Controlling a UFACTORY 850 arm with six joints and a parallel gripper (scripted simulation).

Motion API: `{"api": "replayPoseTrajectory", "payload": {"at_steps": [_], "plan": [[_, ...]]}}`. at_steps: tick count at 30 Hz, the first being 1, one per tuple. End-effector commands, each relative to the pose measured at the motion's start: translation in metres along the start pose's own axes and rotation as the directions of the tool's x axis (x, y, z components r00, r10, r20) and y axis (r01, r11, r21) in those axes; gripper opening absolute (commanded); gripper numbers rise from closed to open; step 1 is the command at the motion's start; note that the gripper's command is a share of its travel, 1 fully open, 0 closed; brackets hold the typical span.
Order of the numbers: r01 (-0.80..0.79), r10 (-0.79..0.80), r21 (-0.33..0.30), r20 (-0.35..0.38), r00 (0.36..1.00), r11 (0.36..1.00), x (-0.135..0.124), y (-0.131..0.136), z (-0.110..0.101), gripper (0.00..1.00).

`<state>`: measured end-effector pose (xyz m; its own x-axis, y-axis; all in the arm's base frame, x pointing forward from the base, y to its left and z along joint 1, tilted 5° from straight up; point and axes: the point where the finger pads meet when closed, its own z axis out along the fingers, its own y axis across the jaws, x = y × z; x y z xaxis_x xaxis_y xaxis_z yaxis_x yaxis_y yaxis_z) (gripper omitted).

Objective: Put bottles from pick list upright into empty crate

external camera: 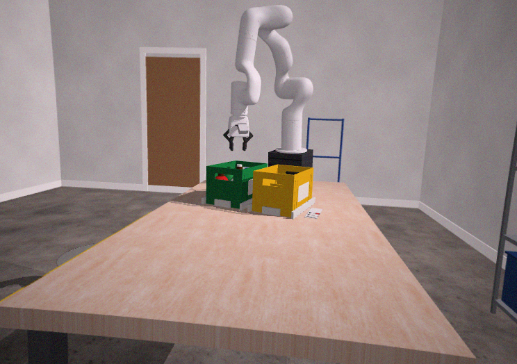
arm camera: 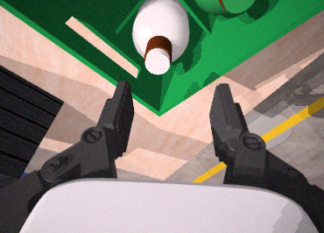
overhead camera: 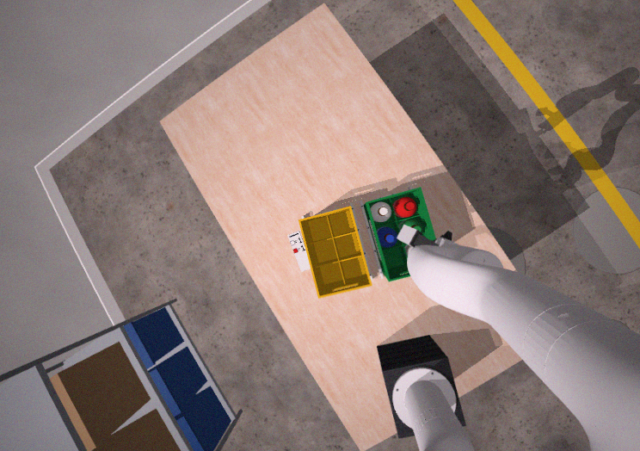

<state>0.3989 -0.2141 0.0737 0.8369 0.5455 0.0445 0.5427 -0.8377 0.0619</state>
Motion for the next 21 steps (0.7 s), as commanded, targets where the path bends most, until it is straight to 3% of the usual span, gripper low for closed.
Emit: {"api": "replayPoseTrajectory", "payload": {"at_steps": [1,21], "plan": [[0.001,-0.001,0.003,-0.012,1.000,1.000,-0.0161,-0.0115,0.0104,0.65],[0.001,-0.001,0.003,-0.012,1.000,1.000,-0.0185,-0.0134,0.0201,0.65]]}}
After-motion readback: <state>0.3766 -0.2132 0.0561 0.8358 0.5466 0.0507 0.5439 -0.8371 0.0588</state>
